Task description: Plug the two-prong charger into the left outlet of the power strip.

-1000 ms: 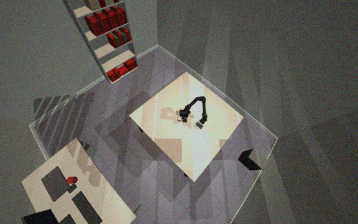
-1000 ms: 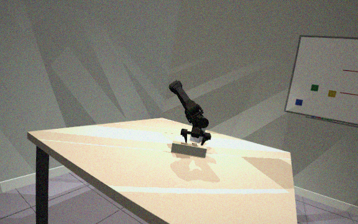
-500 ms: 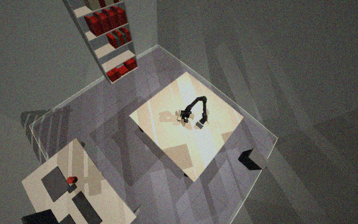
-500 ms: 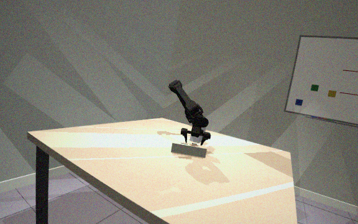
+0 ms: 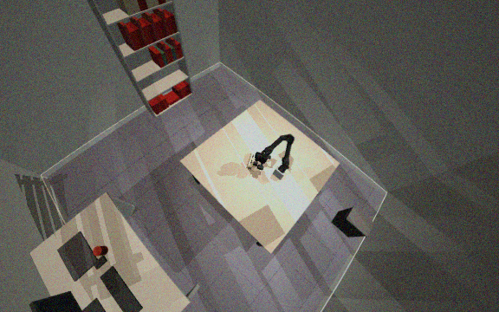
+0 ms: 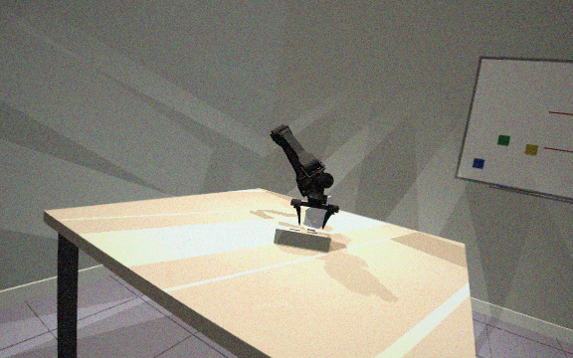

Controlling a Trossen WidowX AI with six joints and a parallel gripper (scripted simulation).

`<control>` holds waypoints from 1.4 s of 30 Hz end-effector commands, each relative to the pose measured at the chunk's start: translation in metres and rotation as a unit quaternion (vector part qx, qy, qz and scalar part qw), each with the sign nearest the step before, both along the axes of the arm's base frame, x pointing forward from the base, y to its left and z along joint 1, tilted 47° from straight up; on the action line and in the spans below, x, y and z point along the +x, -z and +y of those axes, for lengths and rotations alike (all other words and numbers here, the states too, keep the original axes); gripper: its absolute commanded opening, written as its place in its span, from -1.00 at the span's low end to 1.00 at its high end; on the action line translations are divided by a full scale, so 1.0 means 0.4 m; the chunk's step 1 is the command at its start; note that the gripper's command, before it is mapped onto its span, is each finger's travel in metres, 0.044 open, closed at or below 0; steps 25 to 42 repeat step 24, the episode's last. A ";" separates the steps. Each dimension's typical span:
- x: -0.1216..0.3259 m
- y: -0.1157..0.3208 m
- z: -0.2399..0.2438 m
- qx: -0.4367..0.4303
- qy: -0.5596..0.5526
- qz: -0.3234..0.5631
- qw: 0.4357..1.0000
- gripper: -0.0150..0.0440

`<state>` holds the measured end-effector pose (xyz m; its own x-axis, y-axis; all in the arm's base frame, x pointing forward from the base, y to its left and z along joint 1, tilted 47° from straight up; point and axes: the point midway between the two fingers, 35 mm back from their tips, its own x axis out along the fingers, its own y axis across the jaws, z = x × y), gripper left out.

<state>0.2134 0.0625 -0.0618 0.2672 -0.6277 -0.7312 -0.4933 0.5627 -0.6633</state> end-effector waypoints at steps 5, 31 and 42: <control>-0.009 -0.073 0.090 0.085 -0.122 -0.096 0.984 1.00; -0.009 -0.073 0.090 0.085 -0.122 -0.096 0.984 1.00; -0.009 -0.073 0.090 0.085 -0.122 -0.096 0.984 1.00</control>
